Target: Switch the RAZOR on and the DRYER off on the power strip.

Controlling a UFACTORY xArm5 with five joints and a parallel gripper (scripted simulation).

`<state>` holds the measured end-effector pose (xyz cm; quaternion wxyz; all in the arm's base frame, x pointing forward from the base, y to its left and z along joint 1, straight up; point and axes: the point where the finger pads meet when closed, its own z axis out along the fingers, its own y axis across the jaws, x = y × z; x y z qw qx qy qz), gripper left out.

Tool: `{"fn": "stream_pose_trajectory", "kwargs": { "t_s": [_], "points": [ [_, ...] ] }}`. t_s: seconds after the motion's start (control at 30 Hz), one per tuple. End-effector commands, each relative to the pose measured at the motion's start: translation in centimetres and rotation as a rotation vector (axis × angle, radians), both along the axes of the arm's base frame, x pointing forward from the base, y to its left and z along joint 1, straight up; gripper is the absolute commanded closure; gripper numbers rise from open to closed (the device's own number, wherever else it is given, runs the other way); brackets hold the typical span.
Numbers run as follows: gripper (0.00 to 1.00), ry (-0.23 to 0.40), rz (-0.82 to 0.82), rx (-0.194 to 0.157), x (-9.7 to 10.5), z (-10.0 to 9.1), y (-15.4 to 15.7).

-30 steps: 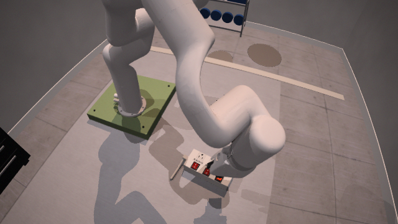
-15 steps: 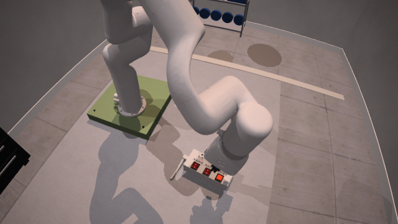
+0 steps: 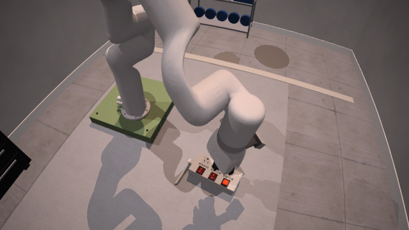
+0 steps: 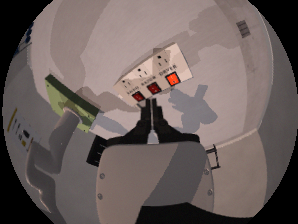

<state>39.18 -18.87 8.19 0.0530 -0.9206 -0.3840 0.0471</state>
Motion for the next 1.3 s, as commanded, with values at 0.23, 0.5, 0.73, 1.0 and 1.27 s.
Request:
{"fn": "stream_pose_trajectory", "kwargs": {
  "t_s": [0.23, 0.5, 0.73, 1.0, 1.27],
  "points": [
    [1.00, -0.041, -0.438, -0.073, -1.6, -0.2, 1.5],
    [1.00, -0.064, -0.729, -0.103, -2.8, -0.5, 2.5],
    [1.00, -0.084, -0.972, -0.119, -3.9, -0.8, 3.3],
    [1.00, -0.102, -1.184, -0.125, -4.9, -1.0, 4.1],
    [1.00, -0.111, -1.312, -0.125, -5.5, -1.2, 4.5]
  ]
}}
